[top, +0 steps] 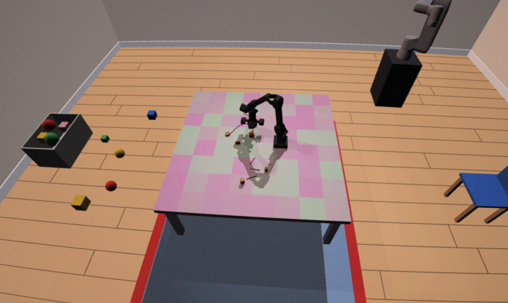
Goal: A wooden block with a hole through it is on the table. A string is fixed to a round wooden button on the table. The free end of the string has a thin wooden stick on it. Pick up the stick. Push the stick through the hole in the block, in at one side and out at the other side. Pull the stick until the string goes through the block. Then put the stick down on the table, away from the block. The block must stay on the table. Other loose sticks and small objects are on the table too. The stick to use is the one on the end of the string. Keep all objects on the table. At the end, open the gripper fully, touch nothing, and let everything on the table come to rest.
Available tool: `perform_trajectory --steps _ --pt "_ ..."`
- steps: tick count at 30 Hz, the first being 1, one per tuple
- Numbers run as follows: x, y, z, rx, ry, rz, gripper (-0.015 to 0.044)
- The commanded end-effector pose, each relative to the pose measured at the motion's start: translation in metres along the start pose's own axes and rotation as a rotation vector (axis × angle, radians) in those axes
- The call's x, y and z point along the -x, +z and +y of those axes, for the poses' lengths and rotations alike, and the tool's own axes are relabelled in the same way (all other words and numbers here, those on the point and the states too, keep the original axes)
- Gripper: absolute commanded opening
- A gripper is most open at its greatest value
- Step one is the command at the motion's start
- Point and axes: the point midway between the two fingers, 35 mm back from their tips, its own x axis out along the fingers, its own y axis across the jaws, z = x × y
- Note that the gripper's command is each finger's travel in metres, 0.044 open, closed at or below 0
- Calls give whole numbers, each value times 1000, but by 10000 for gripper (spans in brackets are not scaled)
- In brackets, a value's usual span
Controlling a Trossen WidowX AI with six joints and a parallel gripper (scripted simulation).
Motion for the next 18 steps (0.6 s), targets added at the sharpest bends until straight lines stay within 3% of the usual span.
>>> perform_trajectory --steps 1,18 --pt "-1 6 2 -1 6 1 0" --pt "-1 28 2 -1 5 -1 0"
